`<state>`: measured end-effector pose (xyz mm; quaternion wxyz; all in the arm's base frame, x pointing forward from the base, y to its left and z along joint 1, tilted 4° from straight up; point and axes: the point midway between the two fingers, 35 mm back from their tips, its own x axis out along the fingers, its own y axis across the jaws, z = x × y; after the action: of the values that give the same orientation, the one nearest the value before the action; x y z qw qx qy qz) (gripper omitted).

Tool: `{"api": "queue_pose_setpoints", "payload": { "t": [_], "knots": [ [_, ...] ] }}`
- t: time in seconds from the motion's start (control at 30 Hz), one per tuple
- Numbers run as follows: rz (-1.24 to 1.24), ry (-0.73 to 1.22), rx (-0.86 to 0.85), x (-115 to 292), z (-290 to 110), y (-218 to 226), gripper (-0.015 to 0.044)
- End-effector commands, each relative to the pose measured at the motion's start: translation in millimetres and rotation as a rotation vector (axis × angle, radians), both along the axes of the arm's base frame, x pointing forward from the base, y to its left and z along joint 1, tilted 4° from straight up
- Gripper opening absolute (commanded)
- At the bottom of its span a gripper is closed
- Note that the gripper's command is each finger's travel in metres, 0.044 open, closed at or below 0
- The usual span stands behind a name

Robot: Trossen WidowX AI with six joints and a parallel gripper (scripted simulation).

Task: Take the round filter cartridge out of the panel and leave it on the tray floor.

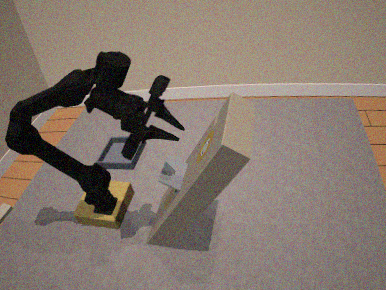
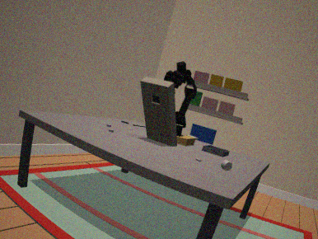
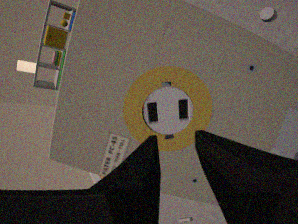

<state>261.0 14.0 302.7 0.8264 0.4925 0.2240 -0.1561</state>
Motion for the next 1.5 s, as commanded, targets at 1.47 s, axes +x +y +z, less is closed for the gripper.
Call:
{"api": "queue_pose_setpoints", "payload": {
  "t": [1.47],
  "knots": [
    [-0.001, 0.002, 0.004, 43.0, -28.4, -1.3, 0.0107]
  ]
}}
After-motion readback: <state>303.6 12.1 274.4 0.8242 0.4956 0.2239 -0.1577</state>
